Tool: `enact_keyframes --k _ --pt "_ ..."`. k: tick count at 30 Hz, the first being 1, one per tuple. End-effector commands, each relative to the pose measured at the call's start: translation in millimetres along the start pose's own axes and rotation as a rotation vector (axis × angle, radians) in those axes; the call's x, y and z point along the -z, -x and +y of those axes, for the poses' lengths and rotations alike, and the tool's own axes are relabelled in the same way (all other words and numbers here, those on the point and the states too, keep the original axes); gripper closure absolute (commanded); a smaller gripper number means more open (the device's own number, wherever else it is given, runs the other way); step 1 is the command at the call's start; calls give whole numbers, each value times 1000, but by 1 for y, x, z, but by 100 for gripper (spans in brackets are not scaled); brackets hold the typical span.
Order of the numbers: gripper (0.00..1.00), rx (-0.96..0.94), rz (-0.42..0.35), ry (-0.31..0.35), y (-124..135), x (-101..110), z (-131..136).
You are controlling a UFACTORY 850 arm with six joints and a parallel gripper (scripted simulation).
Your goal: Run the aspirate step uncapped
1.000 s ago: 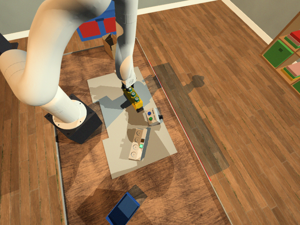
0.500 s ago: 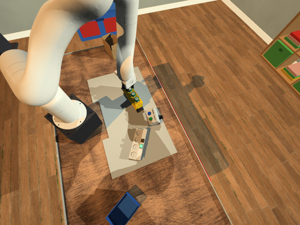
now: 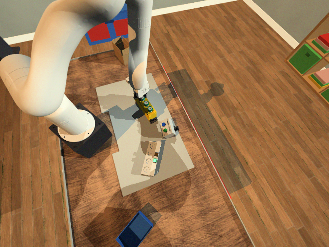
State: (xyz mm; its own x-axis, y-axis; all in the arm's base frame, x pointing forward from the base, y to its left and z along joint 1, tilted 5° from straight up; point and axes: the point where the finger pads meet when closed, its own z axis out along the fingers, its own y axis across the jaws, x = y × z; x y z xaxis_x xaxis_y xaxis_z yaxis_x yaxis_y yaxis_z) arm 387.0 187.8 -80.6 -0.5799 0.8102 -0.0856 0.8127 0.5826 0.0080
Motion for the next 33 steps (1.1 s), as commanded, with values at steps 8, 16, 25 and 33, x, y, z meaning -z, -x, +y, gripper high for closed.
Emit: enact_keyframes --k 8,16,25,33 --pt "100 0 0 2 0 0 1" --pt "100 -100 0 2 0 0 1" --pt "100 -260 0 2 0 0 1" --pt "100 -400 0 2 0 0 1"
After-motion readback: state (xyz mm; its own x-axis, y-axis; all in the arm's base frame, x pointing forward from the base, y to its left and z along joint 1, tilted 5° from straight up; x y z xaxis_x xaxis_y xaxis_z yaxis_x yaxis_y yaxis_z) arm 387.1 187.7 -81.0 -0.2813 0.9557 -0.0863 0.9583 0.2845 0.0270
